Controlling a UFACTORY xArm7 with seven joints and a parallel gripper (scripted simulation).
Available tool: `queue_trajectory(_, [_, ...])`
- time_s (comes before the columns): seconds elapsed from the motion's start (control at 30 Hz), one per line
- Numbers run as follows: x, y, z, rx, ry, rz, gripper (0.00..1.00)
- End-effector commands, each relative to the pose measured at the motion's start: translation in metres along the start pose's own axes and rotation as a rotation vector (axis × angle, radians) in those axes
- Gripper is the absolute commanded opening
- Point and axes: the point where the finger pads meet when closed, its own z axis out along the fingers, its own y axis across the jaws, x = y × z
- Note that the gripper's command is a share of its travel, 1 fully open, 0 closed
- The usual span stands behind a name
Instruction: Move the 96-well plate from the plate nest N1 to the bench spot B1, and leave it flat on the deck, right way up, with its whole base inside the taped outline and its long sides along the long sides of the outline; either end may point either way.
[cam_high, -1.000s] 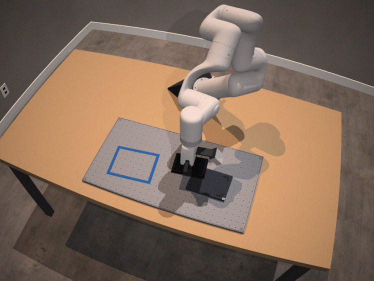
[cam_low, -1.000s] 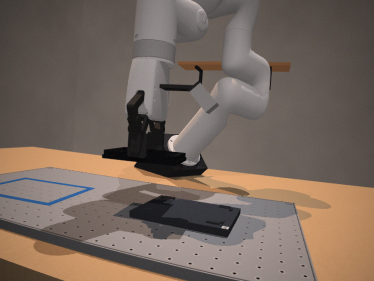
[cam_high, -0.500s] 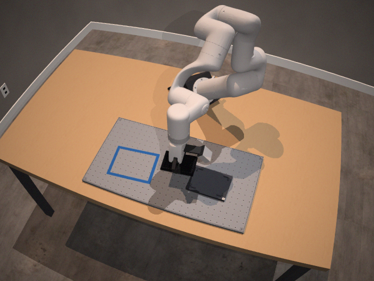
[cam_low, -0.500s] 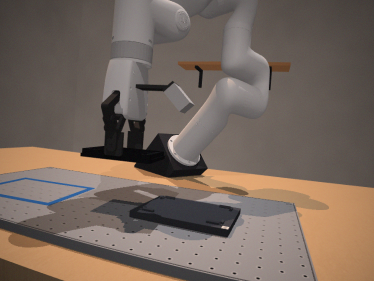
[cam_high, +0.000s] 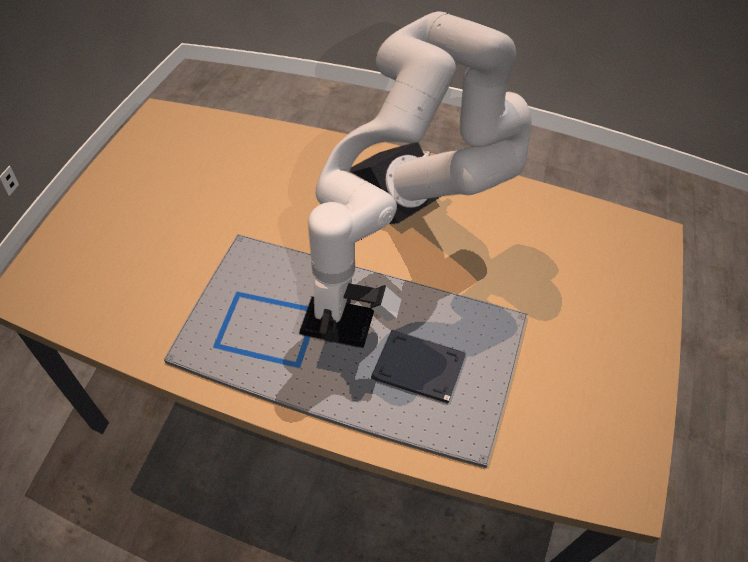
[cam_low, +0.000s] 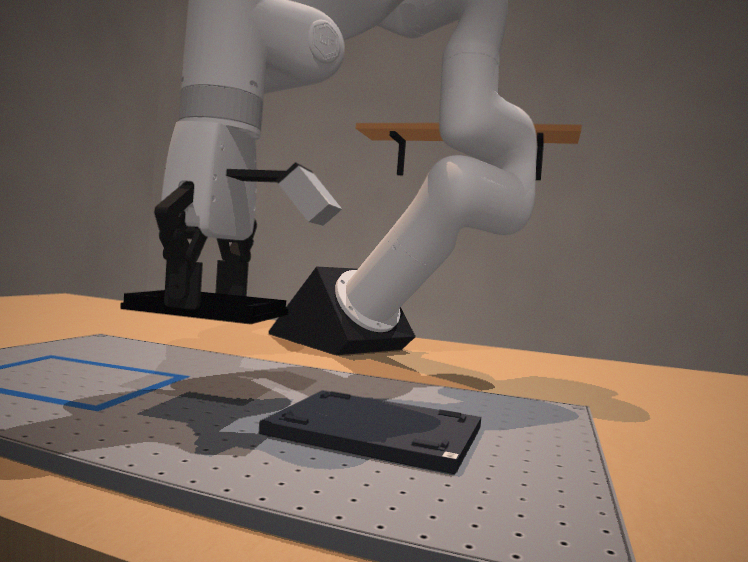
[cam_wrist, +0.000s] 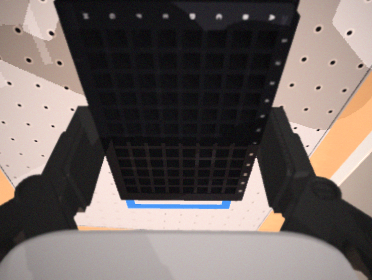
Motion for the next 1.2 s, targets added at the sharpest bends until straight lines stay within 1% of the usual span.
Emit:
queue_trajectory(0.0, [-0.013,0.001,-0.001,-0.003,-0.001,0.0,0.0])
queue_trajectory(0.07, [-0.02,0.001,0.0,-0.003,-0.001,0.0,0.0])
queue_trajectory(0.13, [-0.02,0.001,0.0,-0.003,-0.001,0.0,0.0])
queue_trajectory(0.63, [-0.07,-0.002,0.002,-0.003,-0.001,0.0,0.0])
queue_trajectory(0.7, [-0.07,-0.002,0.002,-0.003,-0.001,0.0,0.0])
queue_trajectory(1.17, [-0.116,-0.004,0.003,-0.003,-0.002,0.0,0.0])
